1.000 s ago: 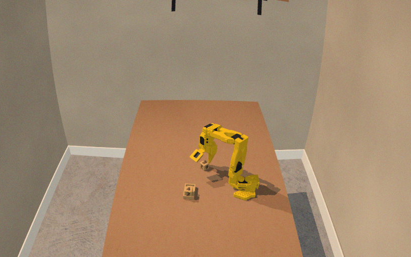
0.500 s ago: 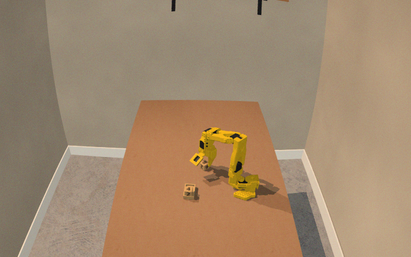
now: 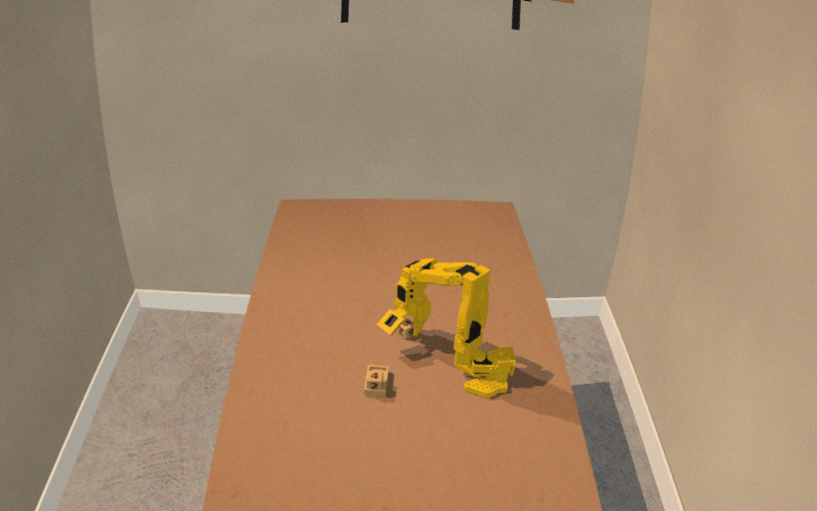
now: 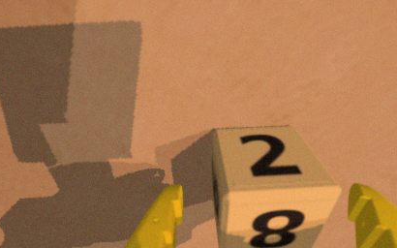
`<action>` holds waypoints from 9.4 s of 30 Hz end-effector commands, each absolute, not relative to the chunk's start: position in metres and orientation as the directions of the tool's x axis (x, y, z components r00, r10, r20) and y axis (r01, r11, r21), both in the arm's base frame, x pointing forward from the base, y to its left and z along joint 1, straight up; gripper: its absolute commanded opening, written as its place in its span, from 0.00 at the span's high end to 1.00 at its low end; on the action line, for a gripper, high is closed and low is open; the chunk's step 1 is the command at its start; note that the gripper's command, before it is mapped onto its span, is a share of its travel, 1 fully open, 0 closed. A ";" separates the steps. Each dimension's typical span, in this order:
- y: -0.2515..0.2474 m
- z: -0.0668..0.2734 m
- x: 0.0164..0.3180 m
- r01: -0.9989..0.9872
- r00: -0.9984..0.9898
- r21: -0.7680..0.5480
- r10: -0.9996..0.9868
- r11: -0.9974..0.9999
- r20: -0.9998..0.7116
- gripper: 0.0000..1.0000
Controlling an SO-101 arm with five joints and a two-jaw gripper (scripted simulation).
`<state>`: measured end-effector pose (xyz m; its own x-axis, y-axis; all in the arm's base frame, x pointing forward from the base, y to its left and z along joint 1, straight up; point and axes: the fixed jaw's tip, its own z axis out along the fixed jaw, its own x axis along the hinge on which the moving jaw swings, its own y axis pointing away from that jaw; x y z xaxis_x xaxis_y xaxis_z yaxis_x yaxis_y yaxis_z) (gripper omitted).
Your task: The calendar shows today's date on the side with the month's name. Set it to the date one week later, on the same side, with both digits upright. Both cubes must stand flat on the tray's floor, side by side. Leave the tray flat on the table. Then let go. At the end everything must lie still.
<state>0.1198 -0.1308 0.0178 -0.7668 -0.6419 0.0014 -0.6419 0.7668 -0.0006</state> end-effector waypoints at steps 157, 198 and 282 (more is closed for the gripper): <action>-0.006 0.069 0.186 -0.996 -0.089 -0.024 -0.996 0.089 -0.001 1.00; -0.006 0.074 0.190 -0.995 -0.089 -0.039 -0.996 0.089 -0.002 1.00; -0.006 0.067 0.186 -0.995 -0.090 -0.039 -0.996 0.090 -0.002 1.00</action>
